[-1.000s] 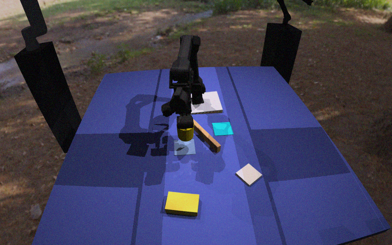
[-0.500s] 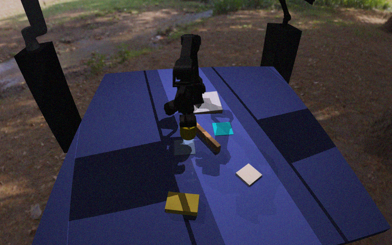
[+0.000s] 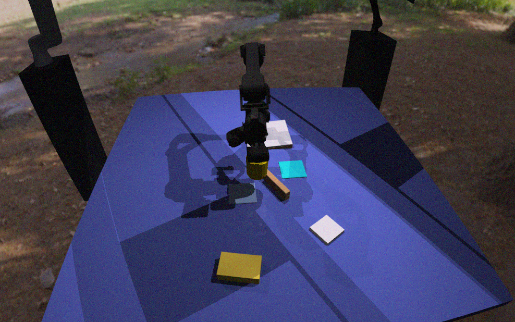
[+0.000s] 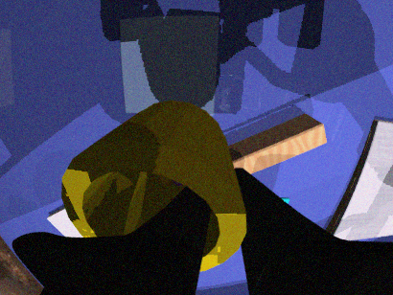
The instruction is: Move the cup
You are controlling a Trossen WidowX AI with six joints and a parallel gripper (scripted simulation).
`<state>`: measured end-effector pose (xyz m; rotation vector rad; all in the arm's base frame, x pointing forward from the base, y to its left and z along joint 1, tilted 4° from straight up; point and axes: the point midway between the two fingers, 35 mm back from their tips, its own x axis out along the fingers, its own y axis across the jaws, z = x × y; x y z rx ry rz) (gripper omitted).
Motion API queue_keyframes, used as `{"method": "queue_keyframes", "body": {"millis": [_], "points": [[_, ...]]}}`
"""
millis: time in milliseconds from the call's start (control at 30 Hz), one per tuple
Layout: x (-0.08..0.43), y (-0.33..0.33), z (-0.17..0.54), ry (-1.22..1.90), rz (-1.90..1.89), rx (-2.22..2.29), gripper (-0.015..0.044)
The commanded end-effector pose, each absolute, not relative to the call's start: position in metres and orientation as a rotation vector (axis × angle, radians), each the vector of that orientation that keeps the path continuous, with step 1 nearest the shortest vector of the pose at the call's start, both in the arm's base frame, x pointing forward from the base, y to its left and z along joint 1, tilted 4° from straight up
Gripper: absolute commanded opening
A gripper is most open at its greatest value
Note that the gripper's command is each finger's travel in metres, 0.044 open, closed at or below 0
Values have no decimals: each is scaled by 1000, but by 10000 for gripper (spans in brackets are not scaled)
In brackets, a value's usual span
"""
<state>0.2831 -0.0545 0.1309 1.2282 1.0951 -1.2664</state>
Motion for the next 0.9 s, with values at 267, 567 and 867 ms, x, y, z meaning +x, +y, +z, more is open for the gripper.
{"method": "queue_keyframes", "body": {"millis": [267,567,867], "points": [[271,-28,128,1101,-1276,1226,0],[264,-11,128,1102,-1276,1226,0],[258,6,127,1104,-1276,1227,0]]}}
